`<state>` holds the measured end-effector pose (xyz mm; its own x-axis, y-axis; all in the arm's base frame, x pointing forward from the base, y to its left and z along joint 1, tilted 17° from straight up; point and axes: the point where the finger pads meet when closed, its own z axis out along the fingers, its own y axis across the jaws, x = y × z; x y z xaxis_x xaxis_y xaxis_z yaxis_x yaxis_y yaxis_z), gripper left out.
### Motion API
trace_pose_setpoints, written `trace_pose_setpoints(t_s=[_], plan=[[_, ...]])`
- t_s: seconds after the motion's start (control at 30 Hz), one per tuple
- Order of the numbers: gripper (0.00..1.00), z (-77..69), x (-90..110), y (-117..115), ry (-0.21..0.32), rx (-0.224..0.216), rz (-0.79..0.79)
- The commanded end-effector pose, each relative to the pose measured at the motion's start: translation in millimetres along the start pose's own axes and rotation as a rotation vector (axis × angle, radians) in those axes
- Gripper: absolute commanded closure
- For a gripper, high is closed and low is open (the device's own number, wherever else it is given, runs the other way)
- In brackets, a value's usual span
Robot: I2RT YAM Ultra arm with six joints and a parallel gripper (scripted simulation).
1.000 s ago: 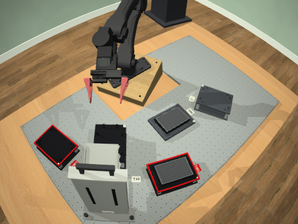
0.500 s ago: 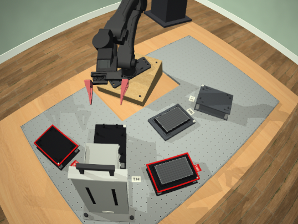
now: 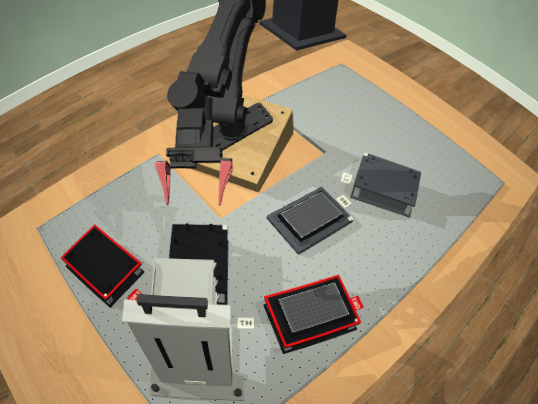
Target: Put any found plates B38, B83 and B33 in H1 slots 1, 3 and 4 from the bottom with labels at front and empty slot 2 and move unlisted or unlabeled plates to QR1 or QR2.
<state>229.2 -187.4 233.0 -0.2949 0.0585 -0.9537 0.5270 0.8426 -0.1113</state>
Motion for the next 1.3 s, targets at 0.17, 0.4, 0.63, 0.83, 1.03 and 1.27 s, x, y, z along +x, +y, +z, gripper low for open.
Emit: trace_pose_setpoints(t_s=[0.17,0.4,0.63,0.83,1.03,1.27], plan=[[0.00,6.8,-15.8,-1.0,-0.040,0.004,-0.009],[0.00,12.6,-19.2,-1.0,-0.040,0.004,-0.009],[0.00,20.6,-24.0,-1.0,-0.040,0.004,-0.009],[0.00,27.5,-28.1,-1.0,-0.040,0.004,-0.009],[0.00,32.1,-30.9,-1.0,-0.040,0.004,-0.009],[0.00,40.2,-35.7,-1.0,-0.041,0.004,-0.009]])
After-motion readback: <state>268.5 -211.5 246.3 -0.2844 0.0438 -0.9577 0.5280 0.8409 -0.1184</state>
